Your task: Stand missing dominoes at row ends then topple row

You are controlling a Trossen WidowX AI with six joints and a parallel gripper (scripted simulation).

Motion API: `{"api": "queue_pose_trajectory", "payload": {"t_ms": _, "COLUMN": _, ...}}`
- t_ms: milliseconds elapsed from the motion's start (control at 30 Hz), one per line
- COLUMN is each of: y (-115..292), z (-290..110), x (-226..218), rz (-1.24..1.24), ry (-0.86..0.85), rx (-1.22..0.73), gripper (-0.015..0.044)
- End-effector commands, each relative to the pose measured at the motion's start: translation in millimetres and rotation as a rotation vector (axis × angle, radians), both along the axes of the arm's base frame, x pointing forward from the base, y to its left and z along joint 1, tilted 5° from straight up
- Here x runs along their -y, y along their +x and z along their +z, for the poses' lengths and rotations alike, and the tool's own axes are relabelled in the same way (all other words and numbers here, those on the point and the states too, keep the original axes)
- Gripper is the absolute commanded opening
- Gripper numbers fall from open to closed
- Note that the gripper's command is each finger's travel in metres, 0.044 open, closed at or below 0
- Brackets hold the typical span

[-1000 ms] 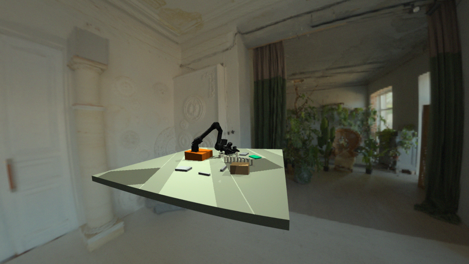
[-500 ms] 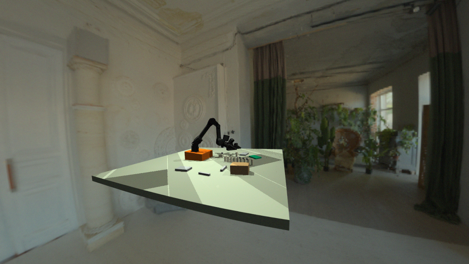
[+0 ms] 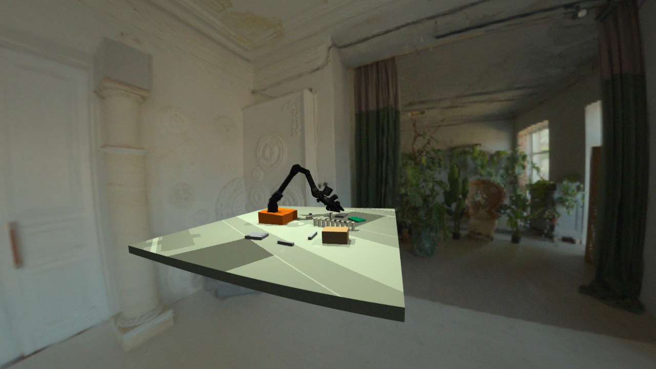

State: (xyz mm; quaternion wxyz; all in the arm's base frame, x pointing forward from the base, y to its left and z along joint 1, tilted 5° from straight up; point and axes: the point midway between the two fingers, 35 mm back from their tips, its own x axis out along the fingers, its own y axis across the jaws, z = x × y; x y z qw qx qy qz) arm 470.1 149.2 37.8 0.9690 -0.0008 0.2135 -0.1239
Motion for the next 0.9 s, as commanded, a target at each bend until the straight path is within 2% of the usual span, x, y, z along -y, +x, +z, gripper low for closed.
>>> {"api": "queue_pose_trajectory", "payload": {"t_ms": 0, "y": 23.6, "z": 21.8, "x": 5.1, "rz": 0.021, "ry": 0.188, "rx": -0.345, "gripper": 0.0440}}
{"api": "queue_pose_trajectory", "payload": {"t_ms": 300, "y": 6.2, "z": 38.8, "x": 18.4, "rz": -0.026, "ry": 0.306, "rx": -0.584, "gripper": 0.0440}}
{"api": "queue_pose_trajectory", "payload": {"t_ms": 600, "y": -35.6, "z": 56.7, "x": 34.7, "rz": -0.117, "ry": 0.390, "rx": -0.844, "gripper": 0.0440}}
{"api": "queue_pose_trajectory", "payload": {"t_ms": 867, "y": -58.5, "z": 66.2, "x": 41.6, "rz": -0.166, "ry": 0.416, "rx": -0.959, "gripper": 0.0440}}
